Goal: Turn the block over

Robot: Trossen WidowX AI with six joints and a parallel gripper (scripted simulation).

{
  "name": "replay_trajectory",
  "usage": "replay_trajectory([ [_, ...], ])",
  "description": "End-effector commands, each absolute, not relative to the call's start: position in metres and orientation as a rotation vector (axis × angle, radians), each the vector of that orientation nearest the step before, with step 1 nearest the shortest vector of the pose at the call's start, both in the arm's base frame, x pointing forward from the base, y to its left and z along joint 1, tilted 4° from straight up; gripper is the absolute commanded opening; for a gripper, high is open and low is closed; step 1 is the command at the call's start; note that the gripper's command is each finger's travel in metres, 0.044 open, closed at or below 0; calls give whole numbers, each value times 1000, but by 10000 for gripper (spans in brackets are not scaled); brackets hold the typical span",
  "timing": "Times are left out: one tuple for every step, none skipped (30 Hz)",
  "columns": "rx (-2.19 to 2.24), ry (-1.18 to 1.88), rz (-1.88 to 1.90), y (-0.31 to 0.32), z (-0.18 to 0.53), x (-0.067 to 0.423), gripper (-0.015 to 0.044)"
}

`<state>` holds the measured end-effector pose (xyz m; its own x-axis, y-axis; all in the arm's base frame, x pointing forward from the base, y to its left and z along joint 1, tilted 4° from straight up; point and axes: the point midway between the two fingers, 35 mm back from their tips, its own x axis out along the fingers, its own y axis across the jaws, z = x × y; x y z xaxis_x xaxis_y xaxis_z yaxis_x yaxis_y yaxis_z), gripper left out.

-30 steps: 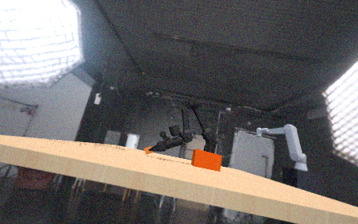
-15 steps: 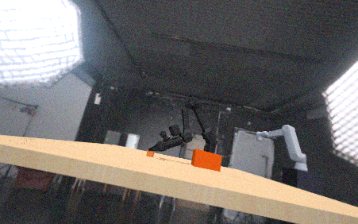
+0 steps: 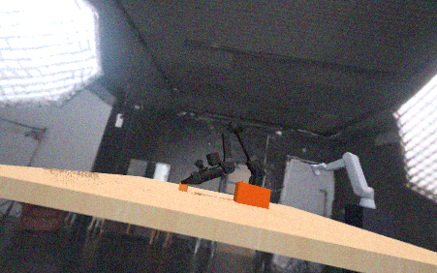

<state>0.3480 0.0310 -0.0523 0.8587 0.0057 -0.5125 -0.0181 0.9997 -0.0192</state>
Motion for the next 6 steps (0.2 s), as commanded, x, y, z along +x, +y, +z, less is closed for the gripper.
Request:
replay_trajectory([
  [-30, 539, 10, 30, -53, 348, 440],
  [-30, 539, 10, 30, -53, 348, 440],
  [-30, 539, 10, 30, -53, 348, 440],
  [-30, 539, 10, 30, -53, 348, 440],
  [-30, 539, 10, 30, -53, 348, 440],
  [-30, 539, 10, 30, -53, 348, 440],
])
